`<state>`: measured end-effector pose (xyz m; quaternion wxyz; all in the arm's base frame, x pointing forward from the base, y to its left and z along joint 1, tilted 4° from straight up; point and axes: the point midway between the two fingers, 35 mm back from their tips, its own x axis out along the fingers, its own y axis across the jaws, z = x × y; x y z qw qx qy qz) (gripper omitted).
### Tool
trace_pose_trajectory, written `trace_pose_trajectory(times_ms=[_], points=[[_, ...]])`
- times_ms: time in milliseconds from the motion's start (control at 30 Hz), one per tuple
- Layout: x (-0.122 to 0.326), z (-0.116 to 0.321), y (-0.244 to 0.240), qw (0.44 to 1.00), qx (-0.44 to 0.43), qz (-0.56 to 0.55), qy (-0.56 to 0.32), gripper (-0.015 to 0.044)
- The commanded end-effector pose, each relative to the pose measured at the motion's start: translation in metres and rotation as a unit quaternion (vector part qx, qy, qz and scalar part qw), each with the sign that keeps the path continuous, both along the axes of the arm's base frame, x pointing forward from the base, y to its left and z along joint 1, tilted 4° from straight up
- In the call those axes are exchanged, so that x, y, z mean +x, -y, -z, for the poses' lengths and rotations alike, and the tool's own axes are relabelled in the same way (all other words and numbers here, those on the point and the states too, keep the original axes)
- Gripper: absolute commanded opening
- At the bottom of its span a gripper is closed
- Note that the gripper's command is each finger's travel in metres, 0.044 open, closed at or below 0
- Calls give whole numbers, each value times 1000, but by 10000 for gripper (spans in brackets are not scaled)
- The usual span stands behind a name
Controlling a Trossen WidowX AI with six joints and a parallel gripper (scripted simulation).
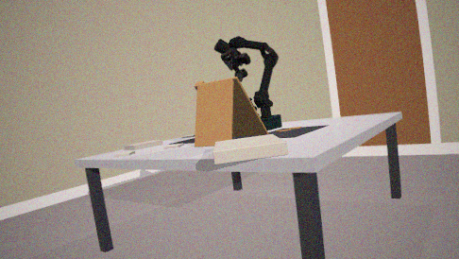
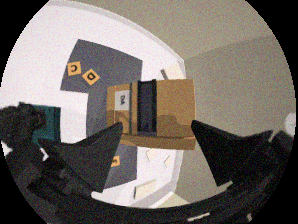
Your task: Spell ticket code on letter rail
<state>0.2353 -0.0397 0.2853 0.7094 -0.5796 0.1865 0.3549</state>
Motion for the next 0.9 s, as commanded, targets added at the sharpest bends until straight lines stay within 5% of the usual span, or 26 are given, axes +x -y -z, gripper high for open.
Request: trace_pose_trajectory(times_ms=[0,433,500,567,867], points=[[-1,-2,-10,1000,0,-1,-1,440],[-6,-6,-30,1000,2,0,0,440],[-4,-3,-26,1000,4,9,-7,387],[0,9,-14,999,12,38,-27,340],[1,101,96,960,15,230,-160,340]])
